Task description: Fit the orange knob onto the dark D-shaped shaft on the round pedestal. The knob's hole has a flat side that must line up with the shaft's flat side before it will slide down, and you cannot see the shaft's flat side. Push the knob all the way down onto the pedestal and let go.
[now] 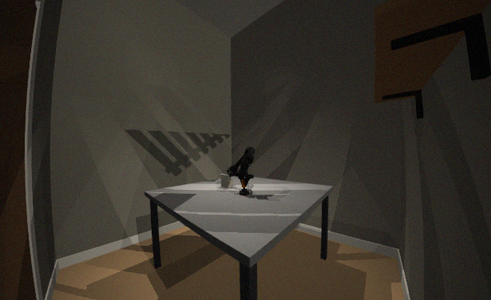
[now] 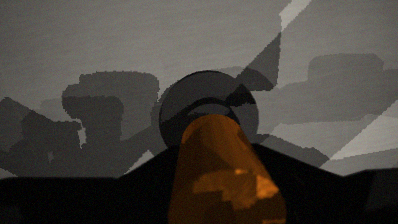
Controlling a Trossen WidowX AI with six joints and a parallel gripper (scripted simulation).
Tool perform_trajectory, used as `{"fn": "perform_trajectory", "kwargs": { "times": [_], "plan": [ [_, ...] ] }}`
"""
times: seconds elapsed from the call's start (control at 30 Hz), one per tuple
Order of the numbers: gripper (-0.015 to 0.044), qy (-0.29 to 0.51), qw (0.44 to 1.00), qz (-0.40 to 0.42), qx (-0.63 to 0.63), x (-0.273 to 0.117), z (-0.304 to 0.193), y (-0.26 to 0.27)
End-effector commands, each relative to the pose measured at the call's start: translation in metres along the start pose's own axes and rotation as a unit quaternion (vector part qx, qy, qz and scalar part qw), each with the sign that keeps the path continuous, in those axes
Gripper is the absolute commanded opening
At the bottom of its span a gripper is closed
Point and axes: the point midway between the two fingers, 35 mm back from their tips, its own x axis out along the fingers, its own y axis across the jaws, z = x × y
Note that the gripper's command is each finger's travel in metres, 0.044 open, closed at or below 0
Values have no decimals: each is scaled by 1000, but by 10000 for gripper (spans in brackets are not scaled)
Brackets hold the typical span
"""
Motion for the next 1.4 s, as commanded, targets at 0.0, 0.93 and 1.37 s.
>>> {"fn": "perform_trajectory", "kwargs": {
  "times": [0.0,0.93,1.37],
  "plan": [
    [0,-1,1000,2,1,0,1,-2],
    [0,-1,996,2,92,-2,-2,3],
    [0,-1,994,2,106,0,-1,4]
  ]
}}
